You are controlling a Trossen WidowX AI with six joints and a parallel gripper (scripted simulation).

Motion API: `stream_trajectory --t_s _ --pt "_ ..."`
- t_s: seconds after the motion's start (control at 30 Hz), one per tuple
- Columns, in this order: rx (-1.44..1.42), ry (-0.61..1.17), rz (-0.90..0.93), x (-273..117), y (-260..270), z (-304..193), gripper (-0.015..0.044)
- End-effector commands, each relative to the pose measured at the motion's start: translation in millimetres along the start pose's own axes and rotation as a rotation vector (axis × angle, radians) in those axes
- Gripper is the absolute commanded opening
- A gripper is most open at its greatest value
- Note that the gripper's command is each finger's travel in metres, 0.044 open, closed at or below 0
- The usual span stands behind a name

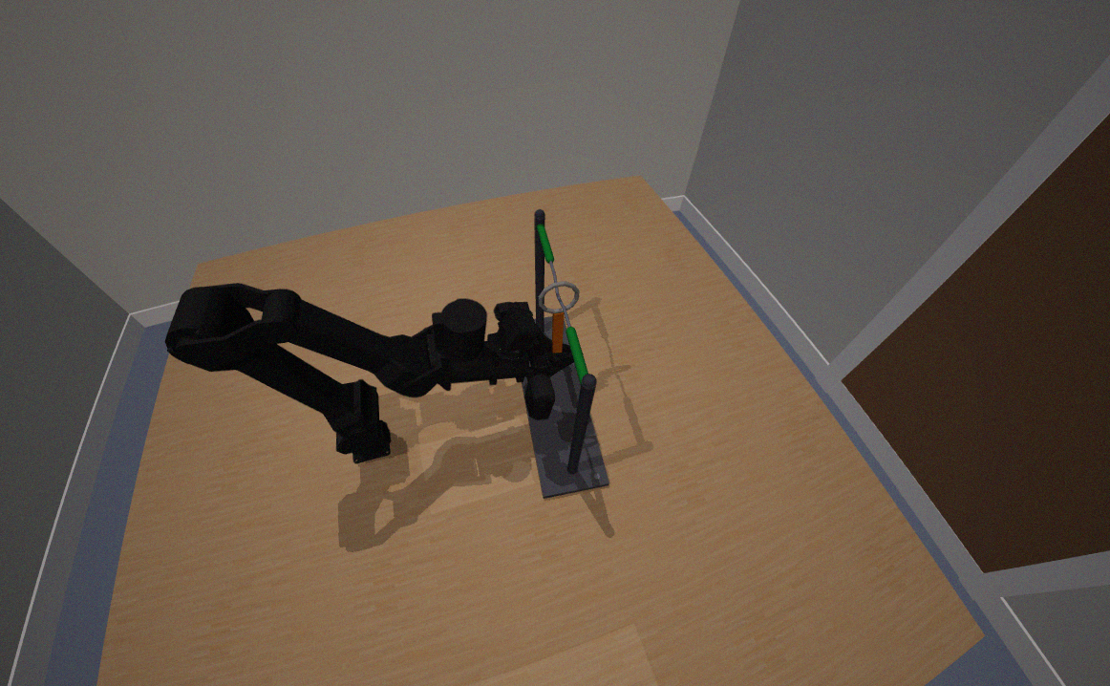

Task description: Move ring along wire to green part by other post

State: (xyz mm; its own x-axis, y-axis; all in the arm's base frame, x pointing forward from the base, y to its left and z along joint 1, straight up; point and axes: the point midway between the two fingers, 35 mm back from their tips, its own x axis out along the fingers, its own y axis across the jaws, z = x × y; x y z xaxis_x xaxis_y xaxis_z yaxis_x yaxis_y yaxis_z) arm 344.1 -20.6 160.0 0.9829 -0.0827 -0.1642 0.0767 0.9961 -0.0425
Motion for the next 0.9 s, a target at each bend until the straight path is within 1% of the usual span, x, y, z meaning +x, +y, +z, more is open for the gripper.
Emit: stream_trajectory --t_s 0.0,0.27,0.87 --pt "0.023 0.004 -0.015 -1 4 0 -0.0150" --pt "0.082 0.080 -0.046 -9 18 -1 -0.0150" --pt "0.136 0.081 -0.076 -7 43 3 -0.0150"
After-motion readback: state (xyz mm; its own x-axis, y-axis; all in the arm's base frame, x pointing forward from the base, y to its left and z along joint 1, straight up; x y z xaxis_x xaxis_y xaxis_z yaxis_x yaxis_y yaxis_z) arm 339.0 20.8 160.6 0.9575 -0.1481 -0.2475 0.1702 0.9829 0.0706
